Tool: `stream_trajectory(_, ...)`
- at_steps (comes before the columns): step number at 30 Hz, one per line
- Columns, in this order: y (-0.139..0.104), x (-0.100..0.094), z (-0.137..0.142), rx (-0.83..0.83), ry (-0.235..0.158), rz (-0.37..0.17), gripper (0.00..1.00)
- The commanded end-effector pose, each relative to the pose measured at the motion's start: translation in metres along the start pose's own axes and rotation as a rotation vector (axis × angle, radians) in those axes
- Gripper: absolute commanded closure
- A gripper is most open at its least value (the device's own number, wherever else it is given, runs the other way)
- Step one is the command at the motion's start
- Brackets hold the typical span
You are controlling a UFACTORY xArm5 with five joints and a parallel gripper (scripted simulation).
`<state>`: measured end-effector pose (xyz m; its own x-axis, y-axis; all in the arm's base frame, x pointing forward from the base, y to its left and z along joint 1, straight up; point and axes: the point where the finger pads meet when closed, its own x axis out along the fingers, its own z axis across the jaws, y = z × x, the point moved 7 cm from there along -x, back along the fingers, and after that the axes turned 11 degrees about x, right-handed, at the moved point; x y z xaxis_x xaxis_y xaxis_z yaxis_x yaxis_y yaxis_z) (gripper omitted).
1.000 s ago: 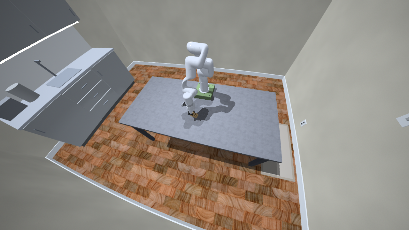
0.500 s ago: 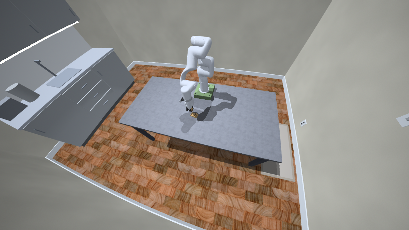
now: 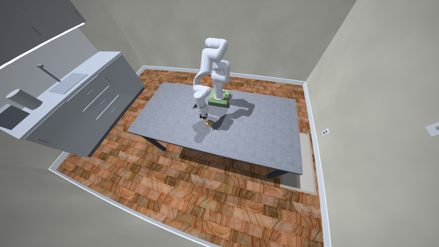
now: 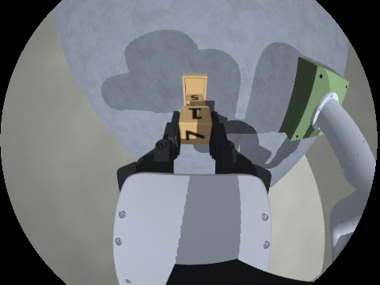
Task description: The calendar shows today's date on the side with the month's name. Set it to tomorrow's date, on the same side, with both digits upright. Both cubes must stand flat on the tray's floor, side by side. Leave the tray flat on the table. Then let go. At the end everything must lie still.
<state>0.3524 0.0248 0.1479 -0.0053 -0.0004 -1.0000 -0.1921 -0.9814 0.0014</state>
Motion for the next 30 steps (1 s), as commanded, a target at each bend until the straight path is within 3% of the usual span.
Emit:
stream_trajectory(1,-0.001,-0.001,-0.001,0.018,0.004,-0.001,0.71)
stream_trajectory(19,-0.019,0.0,0.0,0.404,0.003,-0.002,0.71)
stream_trajectory(30,-0.034,0.001,0.002,0.755,0.003,-0.002,0.71)
